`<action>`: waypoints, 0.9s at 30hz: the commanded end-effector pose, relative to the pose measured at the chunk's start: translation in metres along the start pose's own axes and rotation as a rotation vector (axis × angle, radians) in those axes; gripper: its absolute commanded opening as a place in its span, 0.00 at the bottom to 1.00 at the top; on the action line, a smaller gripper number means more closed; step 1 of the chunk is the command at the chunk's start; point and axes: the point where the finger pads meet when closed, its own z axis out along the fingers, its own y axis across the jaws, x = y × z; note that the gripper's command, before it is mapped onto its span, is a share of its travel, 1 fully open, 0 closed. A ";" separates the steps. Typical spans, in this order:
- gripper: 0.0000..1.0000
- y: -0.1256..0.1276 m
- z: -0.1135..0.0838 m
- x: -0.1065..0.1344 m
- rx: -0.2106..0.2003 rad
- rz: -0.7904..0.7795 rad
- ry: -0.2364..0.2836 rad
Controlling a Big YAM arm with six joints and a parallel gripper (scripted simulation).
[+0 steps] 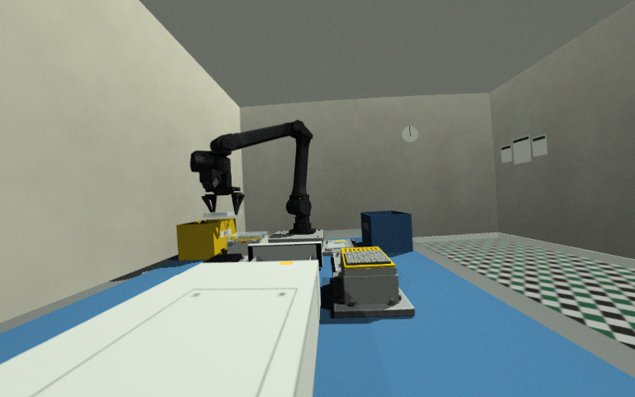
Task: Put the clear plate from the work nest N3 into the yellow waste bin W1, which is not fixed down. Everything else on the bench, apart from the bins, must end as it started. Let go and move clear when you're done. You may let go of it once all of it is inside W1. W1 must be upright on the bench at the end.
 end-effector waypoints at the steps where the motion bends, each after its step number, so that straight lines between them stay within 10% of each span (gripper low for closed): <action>1: 0.00 -0.024 -0.015 -0.015 0.036 -0.016 -0.038; 27: 0.00 -0.081 -0.014 0.011 0.029 -0.016 -0.021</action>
